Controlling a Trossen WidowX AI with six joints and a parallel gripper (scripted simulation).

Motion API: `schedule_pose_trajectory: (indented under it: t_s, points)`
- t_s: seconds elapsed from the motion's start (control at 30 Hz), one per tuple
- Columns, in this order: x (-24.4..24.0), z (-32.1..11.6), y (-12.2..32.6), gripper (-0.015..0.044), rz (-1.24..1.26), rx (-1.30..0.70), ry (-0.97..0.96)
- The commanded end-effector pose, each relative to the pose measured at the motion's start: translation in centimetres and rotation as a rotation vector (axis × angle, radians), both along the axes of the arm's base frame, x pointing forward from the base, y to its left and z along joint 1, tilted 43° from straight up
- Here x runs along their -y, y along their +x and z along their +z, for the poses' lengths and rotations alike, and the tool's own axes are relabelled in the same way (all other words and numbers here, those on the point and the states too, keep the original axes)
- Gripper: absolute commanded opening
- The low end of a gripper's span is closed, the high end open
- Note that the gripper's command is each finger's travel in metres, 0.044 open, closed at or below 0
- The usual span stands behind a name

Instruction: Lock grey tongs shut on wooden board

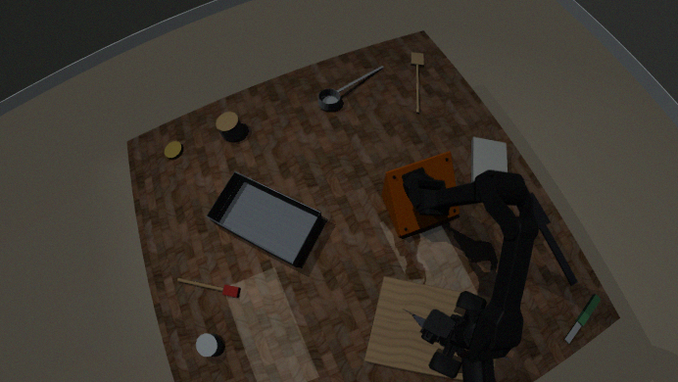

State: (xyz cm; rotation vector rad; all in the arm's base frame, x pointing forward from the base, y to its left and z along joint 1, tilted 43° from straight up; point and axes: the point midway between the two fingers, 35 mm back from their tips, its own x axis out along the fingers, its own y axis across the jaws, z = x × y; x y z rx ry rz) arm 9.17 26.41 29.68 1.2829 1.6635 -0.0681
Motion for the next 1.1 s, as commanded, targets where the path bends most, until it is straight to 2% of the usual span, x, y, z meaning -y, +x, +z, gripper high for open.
schedule_pose_trajectory:
  t_s: [0.0, 1.07]
  points:
    - [-0.4, -0.6, 0.1, -0.0150, -0.004, -0.001, -0.004]
    - [-4.0, -4.5, 0.2, -0.0150, -0.004, -0.004, -0.002]
